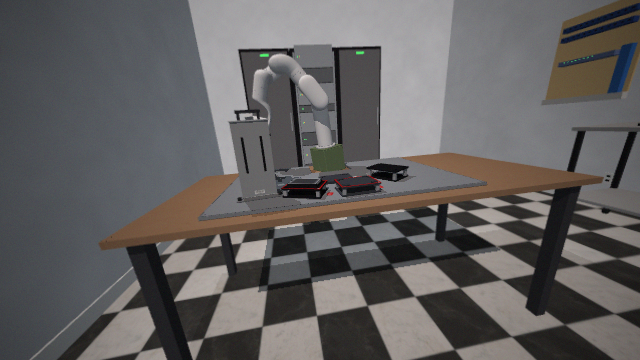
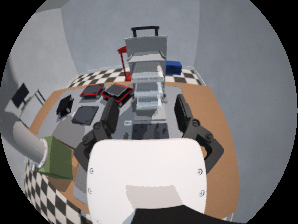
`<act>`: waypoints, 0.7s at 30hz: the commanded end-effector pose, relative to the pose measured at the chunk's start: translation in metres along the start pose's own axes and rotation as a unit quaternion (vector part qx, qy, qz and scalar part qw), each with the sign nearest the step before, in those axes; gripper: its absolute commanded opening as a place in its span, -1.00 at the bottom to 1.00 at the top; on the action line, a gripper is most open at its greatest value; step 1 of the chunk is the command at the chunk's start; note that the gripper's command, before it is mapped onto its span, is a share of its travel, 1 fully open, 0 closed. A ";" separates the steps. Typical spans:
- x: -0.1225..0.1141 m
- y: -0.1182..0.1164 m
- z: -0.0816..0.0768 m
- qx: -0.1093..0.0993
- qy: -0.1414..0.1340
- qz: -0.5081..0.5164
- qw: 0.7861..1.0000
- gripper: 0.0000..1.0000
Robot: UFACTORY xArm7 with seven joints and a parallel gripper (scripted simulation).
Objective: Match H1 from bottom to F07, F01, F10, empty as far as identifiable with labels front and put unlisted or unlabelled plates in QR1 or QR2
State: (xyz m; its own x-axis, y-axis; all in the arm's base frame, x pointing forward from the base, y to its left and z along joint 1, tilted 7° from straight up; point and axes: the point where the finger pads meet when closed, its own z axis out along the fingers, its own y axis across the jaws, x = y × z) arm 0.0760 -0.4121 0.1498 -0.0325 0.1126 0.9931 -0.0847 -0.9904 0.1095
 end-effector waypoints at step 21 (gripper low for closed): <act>0.028 0.001 0.047 0.000 0.000 -0.002 1.000 1.00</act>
State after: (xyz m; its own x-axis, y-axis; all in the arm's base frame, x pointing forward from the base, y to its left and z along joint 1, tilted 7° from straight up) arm 0.1187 -0.4124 0.1771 -0.0324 0.1126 0.9931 -0.0848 -0.9904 0.1096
